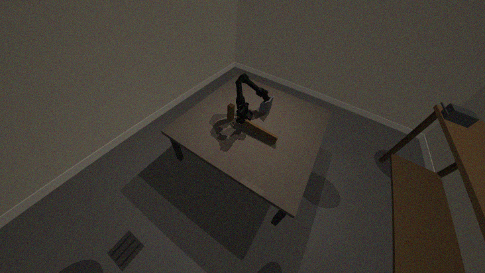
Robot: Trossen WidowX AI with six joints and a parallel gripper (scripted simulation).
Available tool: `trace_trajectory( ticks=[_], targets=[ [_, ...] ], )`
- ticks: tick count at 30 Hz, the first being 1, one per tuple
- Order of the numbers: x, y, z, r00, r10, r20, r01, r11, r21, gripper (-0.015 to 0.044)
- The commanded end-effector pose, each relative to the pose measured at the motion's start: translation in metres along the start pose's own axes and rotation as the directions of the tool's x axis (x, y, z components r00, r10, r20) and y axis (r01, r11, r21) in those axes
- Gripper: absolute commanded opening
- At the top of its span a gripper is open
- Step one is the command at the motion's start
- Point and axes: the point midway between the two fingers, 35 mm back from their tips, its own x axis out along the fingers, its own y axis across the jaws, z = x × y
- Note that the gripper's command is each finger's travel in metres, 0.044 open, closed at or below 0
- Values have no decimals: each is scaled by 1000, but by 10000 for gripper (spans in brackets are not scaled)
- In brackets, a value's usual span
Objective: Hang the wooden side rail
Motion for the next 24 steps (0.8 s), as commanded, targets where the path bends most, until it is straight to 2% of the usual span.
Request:
trace_trajectory(
  ticks=[1,24],
  targets=[
    [-3,-2,-3,1000,-9,-1,9,1000,5,0],
    [-2,-1,-6,1000,-9,-1,9,1000,4,0]
  ],
)
